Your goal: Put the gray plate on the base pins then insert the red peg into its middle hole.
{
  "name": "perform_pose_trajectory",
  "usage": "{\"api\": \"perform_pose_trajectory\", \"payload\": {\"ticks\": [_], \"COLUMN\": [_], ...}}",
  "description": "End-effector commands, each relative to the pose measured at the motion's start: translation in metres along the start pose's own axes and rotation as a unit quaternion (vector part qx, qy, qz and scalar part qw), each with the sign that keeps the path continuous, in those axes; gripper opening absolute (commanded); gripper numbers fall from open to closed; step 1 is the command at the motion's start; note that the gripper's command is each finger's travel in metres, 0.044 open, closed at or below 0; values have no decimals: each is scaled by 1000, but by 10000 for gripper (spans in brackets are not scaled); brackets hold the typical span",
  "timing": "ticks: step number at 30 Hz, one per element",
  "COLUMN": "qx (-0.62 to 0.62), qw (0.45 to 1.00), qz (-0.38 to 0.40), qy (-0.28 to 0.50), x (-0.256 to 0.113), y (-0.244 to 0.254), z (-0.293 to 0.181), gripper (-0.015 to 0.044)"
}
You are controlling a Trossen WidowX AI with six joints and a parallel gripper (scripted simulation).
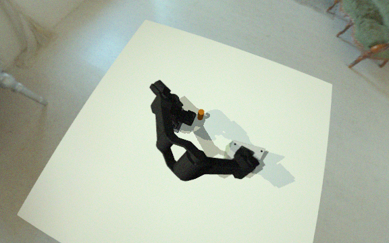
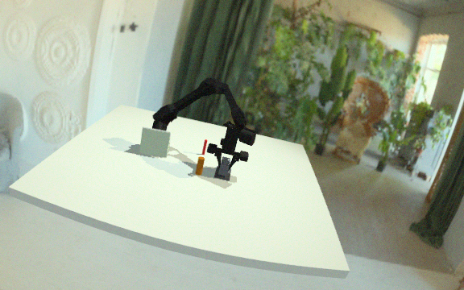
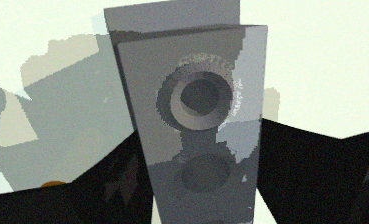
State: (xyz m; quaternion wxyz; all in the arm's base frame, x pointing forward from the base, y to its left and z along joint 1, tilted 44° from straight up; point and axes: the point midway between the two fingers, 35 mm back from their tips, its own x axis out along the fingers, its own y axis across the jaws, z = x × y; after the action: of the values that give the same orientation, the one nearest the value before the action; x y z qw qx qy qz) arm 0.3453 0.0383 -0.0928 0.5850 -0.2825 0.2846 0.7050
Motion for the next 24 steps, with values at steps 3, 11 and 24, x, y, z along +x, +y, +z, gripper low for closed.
{"api": "perform_pose_trajectory", "payload": {"ticks": [3,11,24], "qx": [-1,-1,-1], "qw": [1000,1000,1000], "qz": [-1,-1,-1], "qy": [0,0,0], "x": [-1,-1,-1], "y": [0,0,0], "z": [0,0,0], "gripper": [0,184,440]}}
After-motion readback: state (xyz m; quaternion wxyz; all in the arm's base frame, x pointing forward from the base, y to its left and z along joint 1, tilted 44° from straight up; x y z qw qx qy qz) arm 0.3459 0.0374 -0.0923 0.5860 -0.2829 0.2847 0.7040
